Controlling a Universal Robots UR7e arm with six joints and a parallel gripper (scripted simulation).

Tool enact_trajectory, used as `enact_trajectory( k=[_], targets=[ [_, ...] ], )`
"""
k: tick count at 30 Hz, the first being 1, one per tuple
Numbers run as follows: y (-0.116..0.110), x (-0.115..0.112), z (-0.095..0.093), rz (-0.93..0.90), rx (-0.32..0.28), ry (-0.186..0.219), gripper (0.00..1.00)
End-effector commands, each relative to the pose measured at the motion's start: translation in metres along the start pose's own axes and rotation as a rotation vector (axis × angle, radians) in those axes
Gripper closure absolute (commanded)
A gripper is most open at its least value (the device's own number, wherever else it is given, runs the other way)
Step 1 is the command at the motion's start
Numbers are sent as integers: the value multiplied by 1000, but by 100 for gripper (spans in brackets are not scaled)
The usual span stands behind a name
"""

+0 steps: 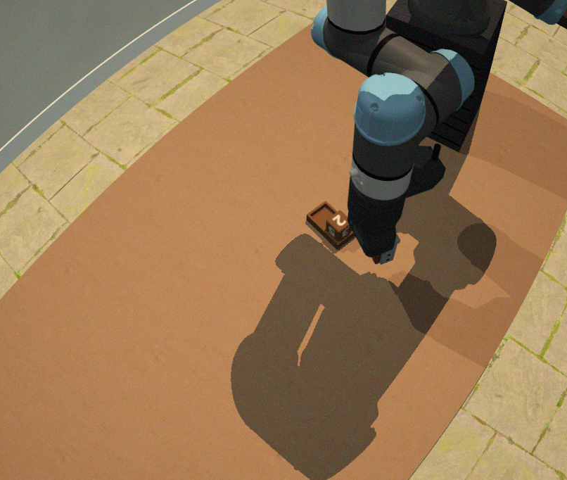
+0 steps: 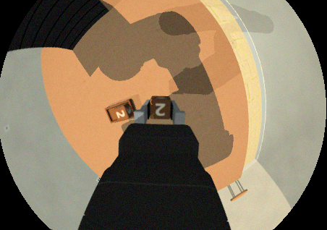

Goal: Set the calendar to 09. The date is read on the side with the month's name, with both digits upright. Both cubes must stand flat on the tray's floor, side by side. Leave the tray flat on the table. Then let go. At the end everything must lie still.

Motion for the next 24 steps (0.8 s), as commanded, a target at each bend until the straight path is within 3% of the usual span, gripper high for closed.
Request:
enact_trajectory(
  k=[1, 8, 24],
  targets=[
    [0, 0, -16, 0, 0, 0, 40],
    [0, 1, -40, 0, 0, 0, 40],
    [0, 1, -53, 0, 0, 0, 40]
  ],
)
Point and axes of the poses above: the point where the finger pads meet when closed, its own z axis back along the fingers, its own x axis across the jaws, y = z × x, the point moved 5 cm from there along z, back along the fingers, and after that the axes turned 12 degrees about -z, right-handed, at the moved point
